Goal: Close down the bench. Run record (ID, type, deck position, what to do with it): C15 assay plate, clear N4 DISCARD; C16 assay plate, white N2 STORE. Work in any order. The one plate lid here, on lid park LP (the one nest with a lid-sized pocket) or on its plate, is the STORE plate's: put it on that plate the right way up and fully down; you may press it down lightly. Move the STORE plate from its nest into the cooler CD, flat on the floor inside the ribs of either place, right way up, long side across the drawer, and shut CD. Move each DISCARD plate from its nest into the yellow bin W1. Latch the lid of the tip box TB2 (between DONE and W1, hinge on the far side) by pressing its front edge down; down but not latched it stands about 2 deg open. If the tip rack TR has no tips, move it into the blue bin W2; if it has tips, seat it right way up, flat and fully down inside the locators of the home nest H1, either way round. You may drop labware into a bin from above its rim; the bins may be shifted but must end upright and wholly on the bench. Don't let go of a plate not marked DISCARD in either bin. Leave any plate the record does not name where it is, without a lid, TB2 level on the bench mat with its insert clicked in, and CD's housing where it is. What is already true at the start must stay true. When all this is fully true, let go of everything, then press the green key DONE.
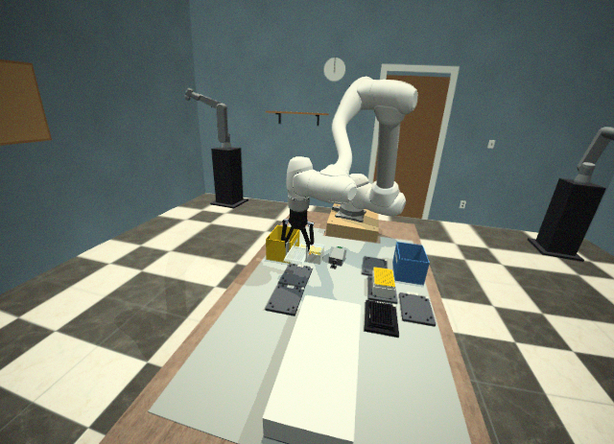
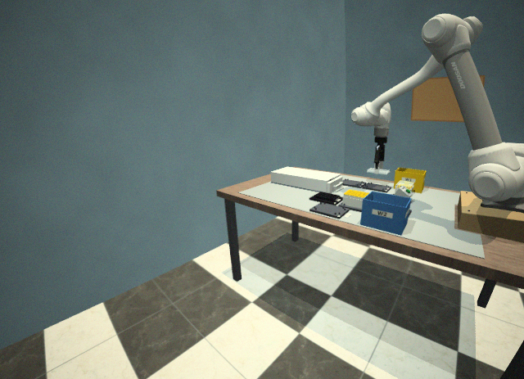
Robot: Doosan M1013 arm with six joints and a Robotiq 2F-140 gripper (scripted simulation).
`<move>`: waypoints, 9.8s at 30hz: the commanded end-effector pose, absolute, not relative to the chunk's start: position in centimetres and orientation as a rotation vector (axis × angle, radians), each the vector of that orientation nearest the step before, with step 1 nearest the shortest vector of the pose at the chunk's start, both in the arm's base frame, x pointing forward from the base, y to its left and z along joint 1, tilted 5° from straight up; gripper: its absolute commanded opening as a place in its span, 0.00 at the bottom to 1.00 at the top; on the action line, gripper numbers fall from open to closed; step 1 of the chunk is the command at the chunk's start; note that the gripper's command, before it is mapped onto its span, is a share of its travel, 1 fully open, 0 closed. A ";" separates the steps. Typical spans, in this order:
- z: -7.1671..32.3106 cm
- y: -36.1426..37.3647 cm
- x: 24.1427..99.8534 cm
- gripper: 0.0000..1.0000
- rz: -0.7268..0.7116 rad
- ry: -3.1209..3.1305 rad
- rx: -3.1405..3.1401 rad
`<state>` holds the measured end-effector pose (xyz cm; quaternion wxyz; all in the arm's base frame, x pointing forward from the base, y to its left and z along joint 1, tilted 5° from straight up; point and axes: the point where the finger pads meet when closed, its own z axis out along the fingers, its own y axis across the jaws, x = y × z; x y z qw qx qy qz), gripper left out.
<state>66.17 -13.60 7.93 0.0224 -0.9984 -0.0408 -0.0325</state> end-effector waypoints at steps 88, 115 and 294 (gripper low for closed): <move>9.9 -22.5 55.3 0.00 -0.101 -0.143 -3.092; 9.4 -26.4 50.5 0.00 -0.101 -0.143 -3.092; 13.7 14.9 59.3 0.66 -0.102 -0.192 -3.090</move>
